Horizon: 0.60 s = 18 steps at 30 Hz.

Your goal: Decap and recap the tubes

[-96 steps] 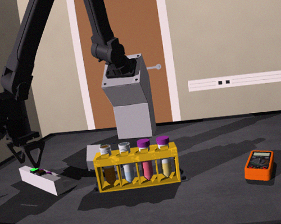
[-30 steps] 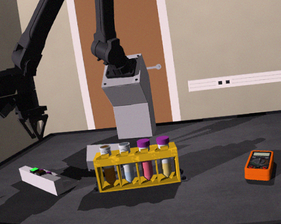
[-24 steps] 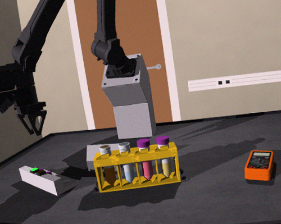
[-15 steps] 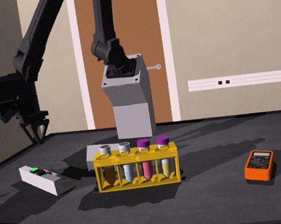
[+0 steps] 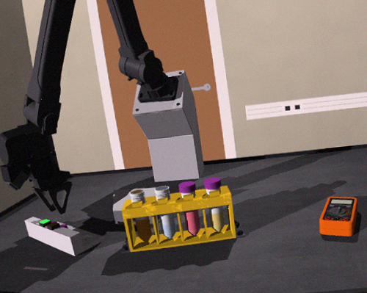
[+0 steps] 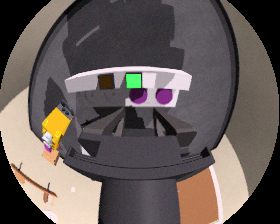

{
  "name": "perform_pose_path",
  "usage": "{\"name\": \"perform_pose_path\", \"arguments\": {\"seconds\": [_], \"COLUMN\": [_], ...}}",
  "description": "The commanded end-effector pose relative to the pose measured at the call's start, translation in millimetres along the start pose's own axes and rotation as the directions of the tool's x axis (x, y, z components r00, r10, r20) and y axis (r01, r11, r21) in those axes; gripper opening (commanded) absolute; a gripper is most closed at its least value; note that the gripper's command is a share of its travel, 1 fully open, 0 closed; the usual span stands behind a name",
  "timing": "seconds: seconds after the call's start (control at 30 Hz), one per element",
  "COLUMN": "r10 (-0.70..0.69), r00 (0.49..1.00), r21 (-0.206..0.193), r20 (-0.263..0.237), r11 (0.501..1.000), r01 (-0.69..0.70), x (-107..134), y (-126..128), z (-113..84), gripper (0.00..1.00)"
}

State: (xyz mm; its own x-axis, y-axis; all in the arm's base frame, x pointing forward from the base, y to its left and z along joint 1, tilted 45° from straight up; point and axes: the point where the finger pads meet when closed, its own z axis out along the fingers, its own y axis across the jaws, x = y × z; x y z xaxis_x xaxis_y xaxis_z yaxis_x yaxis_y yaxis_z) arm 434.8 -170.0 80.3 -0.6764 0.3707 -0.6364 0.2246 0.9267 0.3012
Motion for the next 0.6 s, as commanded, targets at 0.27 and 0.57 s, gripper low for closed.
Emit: {"name": "perform_pose_path", "arguments": {"seconds": [0.27, 0.57], "r10": [0.006, 0.007], "r00": [0.999, 0.999], "r21": [-0.002, -0.001], "r20": [0.047, 0.049], "r11": [1.0, 1.0], "r01": [-0.006, -0.007], "x": [-17.8, -19.7], "y": [2.7, 1.8], "z": [27.0, 26.5], "gripper": [0.47, 0.47]}}
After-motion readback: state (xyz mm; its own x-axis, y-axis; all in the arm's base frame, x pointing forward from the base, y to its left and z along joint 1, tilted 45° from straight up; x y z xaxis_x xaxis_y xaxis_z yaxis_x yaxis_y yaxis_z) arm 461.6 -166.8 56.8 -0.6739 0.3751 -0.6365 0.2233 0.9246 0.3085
